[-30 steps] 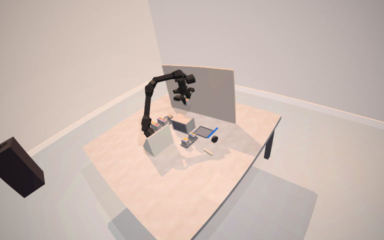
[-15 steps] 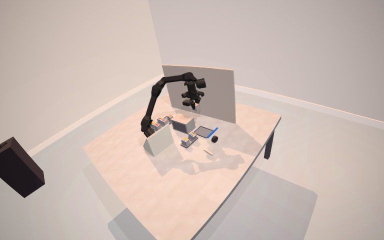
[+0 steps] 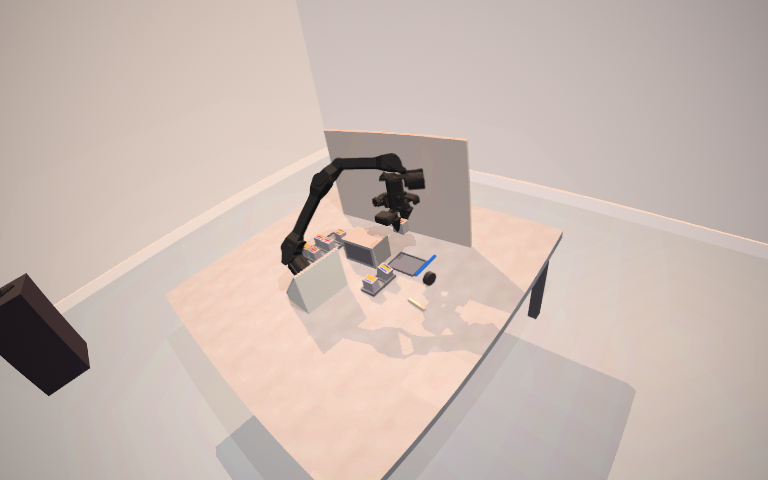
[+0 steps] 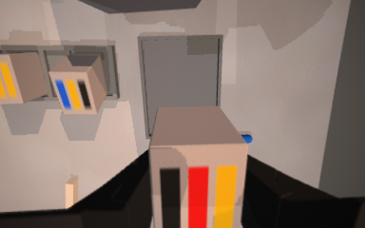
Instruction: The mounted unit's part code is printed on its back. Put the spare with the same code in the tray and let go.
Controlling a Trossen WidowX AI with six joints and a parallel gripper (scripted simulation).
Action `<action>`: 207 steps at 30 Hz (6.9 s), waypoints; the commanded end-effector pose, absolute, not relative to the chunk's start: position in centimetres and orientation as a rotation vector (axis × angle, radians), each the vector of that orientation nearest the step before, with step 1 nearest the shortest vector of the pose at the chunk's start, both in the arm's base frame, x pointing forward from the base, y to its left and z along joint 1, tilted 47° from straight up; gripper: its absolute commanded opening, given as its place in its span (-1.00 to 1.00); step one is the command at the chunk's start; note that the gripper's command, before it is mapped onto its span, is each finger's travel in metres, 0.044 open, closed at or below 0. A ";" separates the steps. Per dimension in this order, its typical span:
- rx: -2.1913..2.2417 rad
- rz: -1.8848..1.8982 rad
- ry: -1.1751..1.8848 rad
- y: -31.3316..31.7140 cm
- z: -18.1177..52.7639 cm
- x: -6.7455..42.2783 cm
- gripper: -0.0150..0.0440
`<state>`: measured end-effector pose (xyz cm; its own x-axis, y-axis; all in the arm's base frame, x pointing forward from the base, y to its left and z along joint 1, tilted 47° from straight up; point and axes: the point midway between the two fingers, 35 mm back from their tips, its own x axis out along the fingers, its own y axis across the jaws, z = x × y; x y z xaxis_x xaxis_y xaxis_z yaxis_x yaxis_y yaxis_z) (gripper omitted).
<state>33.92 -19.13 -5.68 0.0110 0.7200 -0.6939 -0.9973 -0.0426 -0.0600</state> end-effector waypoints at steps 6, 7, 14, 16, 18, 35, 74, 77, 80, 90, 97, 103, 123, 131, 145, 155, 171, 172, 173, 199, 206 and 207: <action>-0.675 1.504 0.541 -18.8 -6.2 34.3 -0.49; -0.676 1.504 0.541 -18.8 -6.3 34.3 -0.49; -0.676 1.504 0.541 -18.4 -6.8 34.4 -0.49; -0.676 1.504 0.541 -18.3 -6.9 34.4 -0.49; -0.676 1.504 0.541 -18.2 -7.0 34.5 -0.49; -0.677 1.503 0.542 -17.2 -8.2 34.7 -0.49; -0.677 1.502 0.542 -14.8 -10.7 35.0 -0.49; -0.677 1.502 0.542 -14.6 -10.8 35.0 -0.49; -0.677 1.502 0.541 -14.4 -11.0 35.1 -0.49; -0.677 1.502 0.541 -13.8 -11.6 35.1 -0.49; -0.677 1.502 0.541 -13.3 -12.1 35.1 -0.49; -0.677 1.502 0.540 -13.0 -12.4 35.0 -0.49; -0.676 1.503 0.539 -11.7 -13.5 34.9 -0.49; -0.675 1.503 0.538 -11.1 -14.0 34.9 -0.49; -0.674 1.504 0.537 -10.2 -14.7 34.7 -0.49; -0.674 1.504 0.535 -9.5 -15.2 34.6 -0.49; -0.680 1.507 0.535 -8.9 -15.8 34.5 -0.40; -0.680 1.507 0.535 -8.9 -15.8 34.5 -0.31; -0.680 1.507 0.535 -8.9 -15.8 34.5 -0.22; -0.675 1.505 0.539 -16.6 -8.3 34.2 1.00; -0.682 1.477 0.541 -16.8 -8.7 34.4 1.00; -0.682 1.477 0.541 -16.8 -8.7 34.4 1.00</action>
